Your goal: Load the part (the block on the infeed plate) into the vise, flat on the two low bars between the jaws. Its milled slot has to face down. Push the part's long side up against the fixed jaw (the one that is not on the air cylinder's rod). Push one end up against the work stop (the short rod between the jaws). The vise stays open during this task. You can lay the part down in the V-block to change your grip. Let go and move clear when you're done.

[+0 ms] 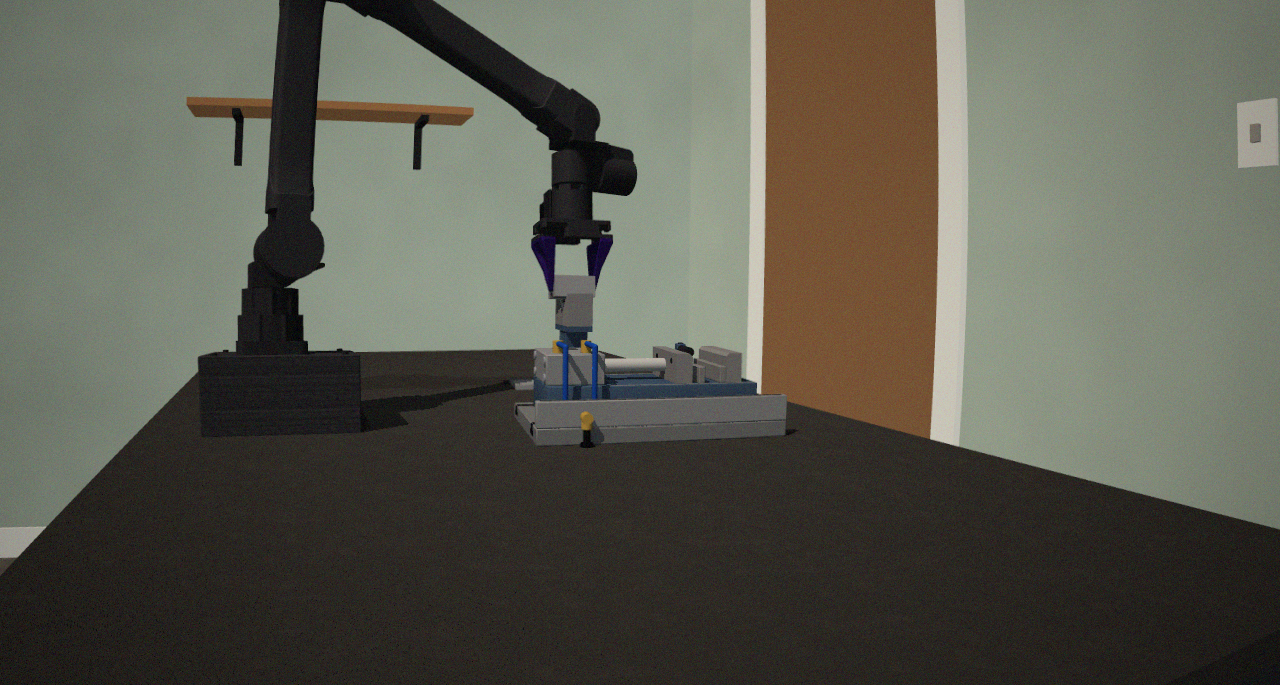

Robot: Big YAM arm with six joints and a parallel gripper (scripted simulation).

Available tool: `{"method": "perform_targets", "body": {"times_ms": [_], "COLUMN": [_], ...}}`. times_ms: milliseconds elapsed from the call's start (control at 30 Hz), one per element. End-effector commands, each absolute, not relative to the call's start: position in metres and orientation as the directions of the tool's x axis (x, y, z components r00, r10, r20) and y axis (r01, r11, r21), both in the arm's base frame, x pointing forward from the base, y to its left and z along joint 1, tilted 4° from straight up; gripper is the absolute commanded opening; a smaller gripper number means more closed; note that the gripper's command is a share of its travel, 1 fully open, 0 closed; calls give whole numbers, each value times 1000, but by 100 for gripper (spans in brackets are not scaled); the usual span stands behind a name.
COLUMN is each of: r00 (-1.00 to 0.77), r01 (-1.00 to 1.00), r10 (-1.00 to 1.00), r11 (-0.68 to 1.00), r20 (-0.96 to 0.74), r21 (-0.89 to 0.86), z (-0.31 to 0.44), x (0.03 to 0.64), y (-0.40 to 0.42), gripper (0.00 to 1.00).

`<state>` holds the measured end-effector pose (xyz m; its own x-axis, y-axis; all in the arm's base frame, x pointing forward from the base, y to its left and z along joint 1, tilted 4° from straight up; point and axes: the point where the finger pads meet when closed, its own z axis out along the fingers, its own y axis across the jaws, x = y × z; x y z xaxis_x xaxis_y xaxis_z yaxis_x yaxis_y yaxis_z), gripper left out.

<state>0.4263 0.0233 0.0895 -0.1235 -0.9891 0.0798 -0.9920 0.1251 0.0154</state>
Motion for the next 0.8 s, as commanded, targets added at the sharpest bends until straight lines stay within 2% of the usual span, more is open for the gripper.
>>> {"method": "perform_targets", "body": {"times_ms": [0, 167, 367, 767], "r00": [-121, -121, -119, -115], "r01": [-992, -990, -992, -990], "r10": [-991, -992, -993, -991], "r11": [119, 119, 119, 119], "r20": [48, 19, -15, -62], "r21": [-44, -78, -41, -73], "z": [109, 125, 110, 120], "x": [435, 450, 434, 446], "y": [17, 18, 17, 17], "gripper": [0, 0, 0, 0]}}
